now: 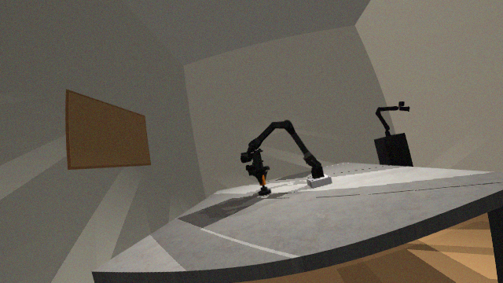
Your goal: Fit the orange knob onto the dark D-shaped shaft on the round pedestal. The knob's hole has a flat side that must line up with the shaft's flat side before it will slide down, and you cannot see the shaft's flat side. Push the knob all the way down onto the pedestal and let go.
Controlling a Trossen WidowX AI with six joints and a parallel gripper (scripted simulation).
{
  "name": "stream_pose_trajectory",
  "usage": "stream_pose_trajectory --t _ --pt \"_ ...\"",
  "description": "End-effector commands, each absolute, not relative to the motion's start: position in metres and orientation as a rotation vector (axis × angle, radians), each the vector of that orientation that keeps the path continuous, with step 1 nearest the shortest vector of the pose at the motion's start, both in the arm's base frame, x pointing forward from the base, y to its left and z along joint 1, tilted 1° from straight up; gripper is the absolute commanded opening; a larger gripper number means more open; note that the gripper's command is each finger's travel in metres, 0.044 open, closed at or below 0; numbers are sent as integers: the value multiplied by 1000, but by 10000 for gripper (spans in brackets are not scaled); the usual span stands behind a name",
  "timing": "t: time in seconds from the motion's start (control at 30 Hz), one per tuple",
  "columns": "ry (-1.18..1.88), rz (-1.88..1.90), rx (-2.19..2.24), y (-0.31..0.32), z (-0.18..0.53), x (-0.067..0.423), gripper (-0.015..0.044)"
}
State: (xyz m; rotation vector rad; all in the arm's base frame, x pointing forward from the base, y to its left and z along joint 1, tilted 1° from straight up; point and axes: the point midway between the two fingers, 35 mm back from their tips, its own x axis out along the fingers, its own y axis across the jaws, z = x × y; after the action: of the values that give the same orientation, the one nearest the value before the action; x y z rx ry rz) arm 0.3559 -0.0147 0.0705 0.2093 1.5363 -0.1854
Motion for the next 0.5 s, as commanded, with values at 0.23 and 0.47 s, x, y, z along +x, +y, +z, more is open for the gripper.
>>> stream_pose_trajectory --t 0.23,0.47 --pt "1535 -193 212 -15 73 354 0" --pt "1532 -235 255 -15 75 351 0"
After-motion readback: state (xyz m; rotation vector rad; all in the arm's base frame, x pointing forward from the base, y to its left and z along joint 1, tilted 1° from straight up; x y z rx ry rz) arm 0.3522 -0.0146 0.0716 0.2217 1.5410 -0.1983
